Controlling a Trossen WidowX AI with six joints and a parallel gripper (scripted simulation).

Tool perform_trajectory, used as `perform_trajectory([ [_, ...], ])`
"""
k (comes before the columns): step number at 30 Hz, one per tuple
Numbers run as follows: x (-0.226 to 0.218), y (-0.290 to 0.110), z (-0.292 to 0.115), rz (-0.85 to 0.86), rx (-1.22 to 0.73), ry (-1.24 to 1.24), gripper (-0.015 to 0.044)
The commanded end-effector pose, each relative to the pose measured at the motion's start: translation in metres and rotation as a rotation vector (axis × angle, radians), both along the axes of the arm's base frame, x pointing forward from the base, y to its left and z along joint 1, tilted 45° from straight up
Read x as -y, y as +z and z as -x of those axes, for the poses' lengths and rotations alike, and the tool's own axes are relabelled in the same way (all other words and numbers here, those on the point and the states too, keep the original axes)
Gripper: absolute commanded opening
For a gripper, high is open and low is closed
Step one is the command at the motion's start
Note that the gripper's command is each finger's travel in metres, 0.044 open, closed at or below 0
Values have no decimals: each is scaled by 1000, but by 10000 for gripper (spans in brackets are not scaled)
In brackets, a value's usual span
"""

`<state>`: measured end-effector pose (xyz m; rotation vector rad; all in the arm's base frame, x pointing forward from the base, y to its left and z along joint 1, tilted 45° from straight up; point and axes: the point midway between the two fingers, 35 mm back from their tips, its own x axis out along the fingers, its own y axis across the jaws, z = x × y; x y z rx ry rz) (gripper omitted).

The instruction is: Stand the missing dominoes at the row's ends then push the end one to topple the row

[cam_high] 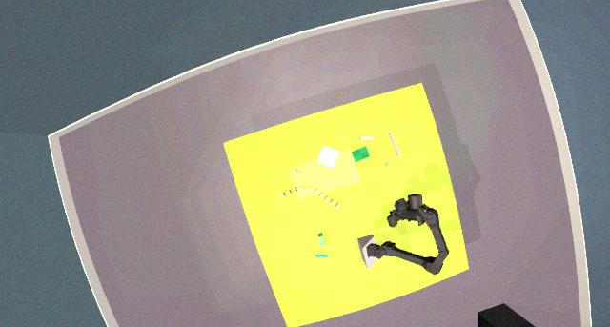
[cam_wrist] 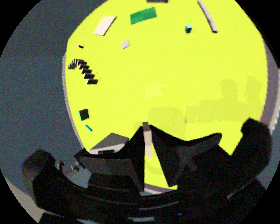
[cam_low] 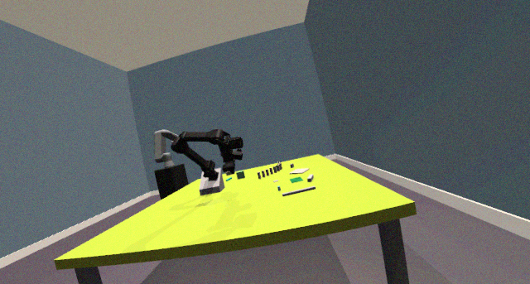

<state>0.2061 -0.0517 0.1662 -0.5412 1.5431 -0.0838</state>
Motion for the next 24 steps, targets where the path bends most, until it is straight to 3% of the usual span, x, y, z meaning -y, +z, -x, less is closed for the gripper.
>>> perform_trajectory([
  [1, -1, -6, 2, -96, 35, 13, 24],
  [24, -1, -22, -5, -437, 327, 157, 24],
])
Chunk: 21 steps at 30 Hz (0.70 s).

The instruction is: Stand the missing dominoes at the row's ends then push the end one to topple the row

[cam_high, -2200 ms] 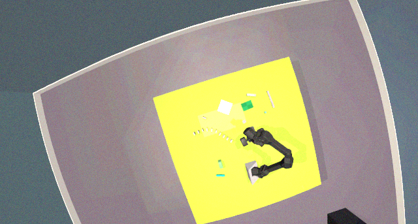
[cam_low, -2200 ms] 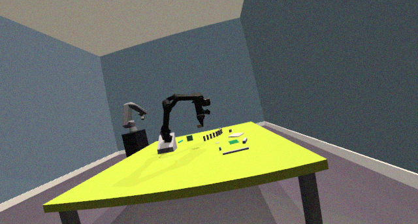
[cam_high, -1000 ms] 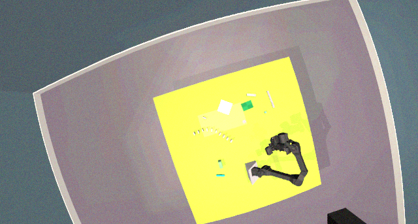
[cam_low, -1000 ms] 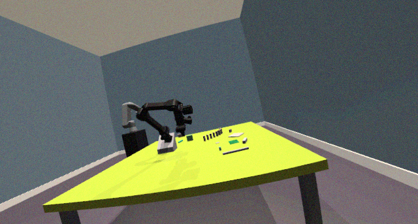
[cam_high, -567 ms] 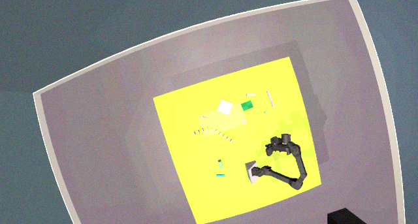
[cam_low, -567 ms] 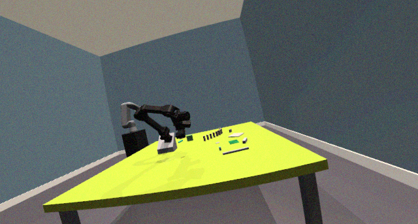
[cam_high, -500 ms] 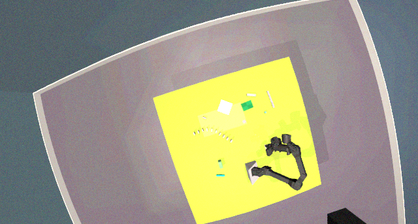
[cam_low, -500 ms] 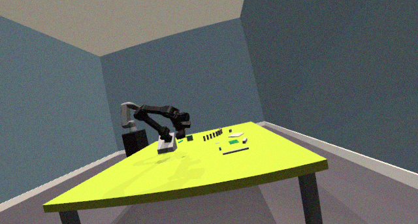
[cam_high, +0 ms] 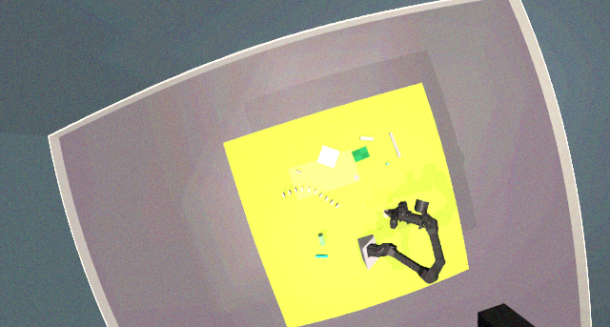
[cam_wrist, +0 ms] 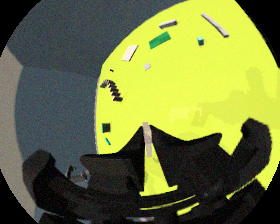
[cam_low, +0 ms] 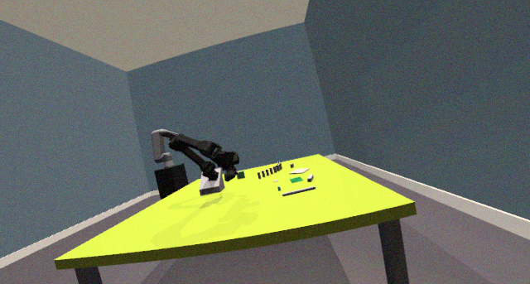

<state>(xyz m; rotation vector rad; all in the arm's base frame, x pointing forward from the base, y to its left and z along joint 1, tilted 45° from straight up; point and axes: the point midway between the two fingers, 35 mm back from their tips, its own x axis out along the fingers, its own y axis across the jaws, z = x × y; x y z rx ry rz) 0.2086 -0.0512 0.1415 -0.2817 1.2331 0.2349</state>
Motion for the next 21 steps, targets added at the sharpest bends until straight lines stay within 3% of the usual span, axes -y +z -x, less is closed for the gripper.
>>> perform_trajectory([
  [1, 0, 3, -3, -41, 96, 39, 24],
  [21, 10, 19, -10, -79, 518, 208, 24],
])
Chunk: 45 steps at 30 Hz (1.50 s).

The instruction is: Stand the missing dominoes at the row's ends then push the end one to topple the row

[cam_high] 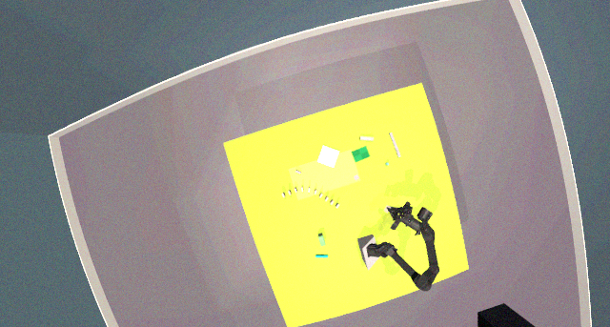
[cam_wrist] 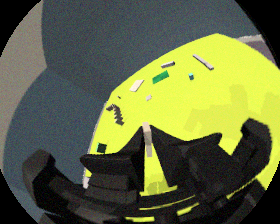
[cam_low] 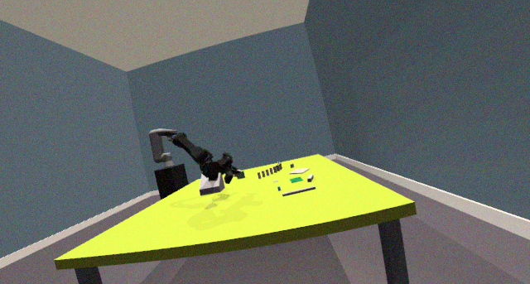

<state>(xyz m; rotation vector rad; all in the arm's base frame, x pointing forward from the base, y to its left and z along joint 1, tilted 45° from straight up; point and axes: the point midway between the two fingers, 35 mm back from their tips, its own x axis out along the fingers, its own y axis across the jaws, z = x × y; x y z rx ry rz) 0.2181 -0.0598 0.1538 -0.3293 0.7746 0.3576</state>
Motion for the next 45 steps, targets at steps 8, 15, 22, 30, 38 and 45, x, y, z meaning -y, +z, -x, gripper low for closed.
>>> perform_trajectory([
  [8, 6, 17, 2, 73, 279, 92, 24],
  [15, 10, 27, 6, 150, 438, 142, 24],
  [22, 12, 37, 14, 253, 590, 194, 24],
  [30, 13, 43, 21, 349, 702, 235, 24],
  [38, 13, 43, 21, 349, 702, 235, 24],
  [45, 13, 43, 21, 349, 702, 235, 24],
])
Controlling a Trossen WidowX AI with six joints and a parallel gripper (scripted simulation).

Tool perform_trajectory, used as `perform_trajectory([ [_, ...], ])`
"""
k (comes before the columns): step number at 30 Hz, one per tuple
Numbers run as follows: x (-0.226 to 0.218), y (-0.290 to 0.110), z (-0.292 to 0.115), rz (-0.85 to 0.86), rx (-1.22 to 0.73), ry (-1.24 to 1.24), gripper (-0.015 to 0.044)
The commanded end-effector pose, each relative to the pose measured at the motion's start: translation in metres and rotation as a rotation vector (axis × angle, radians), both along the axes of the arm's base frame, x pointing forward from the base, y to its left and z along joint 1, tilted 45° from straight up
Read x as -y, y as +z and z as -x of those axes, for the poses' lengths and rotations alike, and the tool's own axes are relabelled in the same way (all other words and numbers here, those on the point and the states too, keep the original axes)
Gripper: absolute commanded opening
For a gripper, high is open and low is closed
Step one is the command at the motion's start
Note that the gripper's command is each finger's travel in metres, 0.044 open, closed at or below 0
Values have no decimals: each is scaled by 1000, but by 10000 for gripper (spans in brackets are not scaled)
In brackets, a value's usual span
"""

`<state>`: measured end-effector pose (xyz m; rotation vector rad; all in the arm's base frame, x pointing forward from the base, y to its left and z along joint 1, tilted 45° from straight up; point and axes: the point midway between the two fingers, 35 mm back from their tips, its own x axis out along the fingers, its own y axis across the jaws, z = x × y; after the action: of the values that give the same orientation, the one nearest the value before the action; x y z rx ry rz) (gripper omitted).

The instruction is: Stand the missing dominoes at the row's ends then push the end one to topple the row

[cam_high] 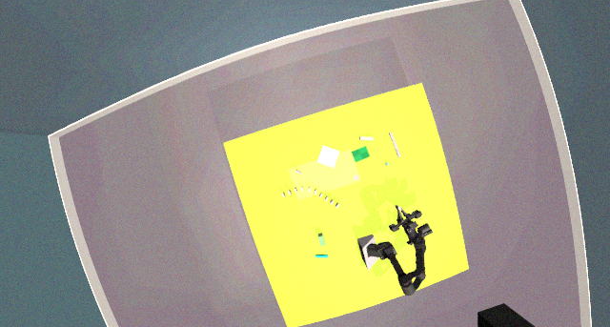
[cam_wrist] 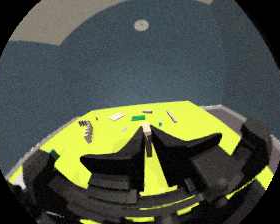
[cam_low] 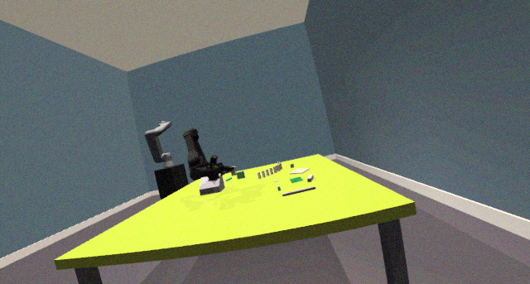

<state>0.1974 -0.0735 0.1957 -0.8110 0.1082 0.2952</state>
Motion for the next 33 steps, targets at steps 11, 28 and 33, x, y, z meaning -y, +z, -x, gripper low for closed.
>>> perform_trajectory([
  [11, 2, 0, -1, 13, 9, 5, 24],
  [28, 36, -25, -13, 10, 4, 4, 24],
  [33, 45, -34, -15, 8, 2, 3, 24],
])
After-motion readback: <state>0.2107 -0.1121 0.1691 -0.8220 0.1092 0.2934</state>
